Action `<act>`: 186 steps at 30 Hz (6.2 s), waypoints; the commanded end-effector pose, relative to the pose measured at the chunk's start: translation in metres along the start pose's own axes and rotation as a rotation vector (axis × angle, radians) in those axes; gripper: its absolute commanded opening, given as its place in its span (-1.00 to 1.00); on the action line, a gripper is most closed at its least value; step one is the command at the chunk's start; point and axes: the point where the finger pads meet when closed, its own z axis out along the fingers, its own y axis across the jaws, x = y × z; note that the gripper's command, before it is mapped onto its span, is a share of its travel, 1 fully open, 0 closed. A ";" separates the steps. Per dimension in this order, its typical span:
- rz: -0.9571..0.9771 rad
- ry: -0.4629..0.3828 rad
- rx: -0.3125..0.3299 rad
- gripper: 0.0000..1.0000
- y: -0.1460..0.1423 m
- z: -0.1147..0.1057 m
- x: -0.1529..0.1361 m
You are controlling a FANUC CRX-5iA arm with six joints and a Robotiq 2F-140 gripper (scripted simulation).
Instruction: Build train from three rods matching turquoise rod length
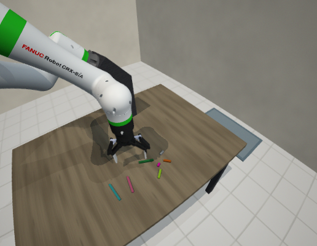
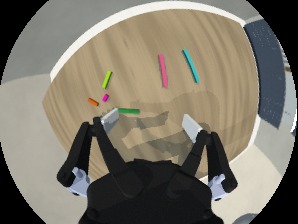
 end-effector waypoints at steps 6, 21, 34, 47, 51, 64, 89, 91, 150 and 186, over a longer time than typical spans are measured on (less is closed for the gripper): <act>0.367 0.016 0.005 1.00 0.003 -0.001 0.008; 0.929 0.014 0.010 1.00 0.008 -0.001 0.022; 1.120 0.013 0.012 1.00 0.009 -0.002 0.026; 1.120 0.013 0.012 1.00 0.009 -0.002 0.026; 1.120 0.013 0.012 1.00 0.009 -0.002 0.026; 1.120 0.013 0.012 1.00 0.009 -0.002 0.026; 1.120 0.013 0.012 1.00 0.009 -0.002 0.026; 1.120 0.013 0.012 1.00 0.009 -0.002 0.026; 0.598 0.016 0.008 -0.71 -0.136 -0.024 0.020; 0.598 0.016 0.008 -0.71 -0.136 -0.022 0.021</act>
